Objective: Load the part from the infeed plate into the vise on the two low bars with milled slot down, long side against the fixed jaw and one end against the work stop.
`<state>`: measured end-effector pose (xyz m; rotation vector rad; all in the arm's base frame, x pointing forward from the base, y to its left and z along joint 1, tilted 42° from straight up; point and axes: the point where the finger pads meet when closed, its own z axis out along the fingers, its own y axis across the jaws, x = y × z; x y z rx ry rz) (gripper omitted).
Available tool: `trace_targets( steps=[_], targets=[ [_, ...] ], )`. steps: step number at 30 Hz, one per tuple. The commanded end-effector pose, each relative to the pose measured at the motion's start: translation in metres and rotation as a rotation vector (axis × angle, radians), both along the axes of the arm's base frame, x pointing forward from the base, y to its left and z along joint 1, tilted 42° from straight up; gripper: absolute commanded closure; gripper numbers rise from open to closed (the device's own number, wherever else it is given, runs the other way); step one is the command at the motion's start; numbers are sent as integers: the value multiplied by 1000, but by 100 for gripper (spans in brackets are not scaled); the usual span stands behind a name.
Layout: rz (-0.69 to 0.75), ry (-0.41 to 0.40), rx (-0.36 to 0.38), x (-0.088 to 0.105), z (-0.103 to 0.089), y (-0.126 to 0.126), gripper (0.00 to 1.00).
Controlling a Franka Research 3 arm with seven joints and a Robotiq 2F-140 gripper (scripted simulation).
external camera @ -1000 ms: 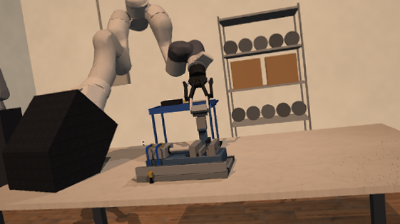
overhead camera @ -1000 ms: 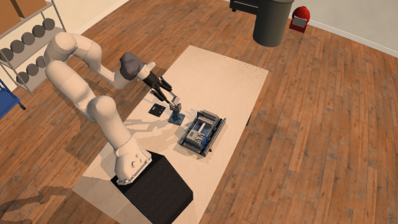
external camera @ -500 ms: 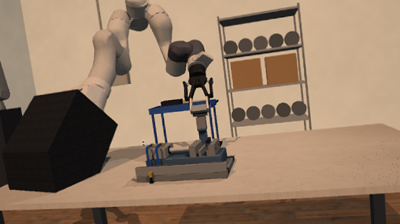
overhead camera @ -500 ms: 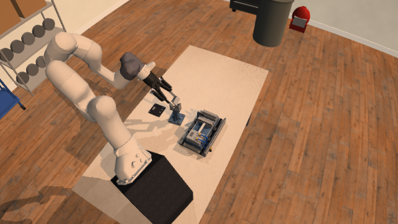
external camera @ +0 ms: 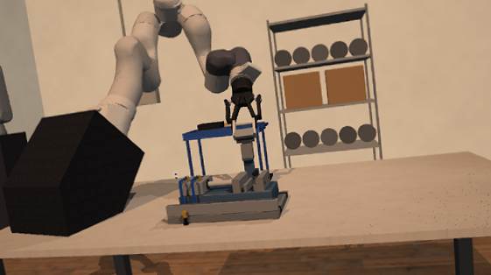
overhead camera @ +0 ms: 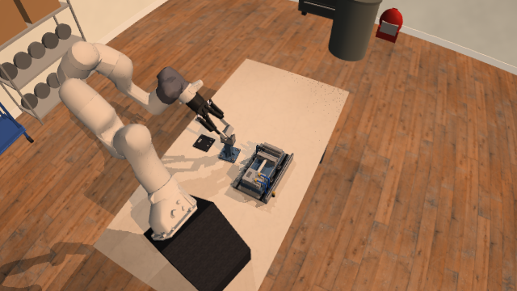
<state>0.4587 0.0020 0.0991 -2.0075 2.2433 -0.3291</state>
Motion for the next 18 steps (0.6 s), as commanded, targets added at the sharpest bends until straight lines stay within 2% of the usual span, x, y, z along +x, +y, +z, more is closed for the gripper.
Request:
trace_targets(
  steps=[1,18],
  targets=[
    [22,-2,11,1,0,0,100],
    [42,-10,93,1,0,-3,100]
  ],
)
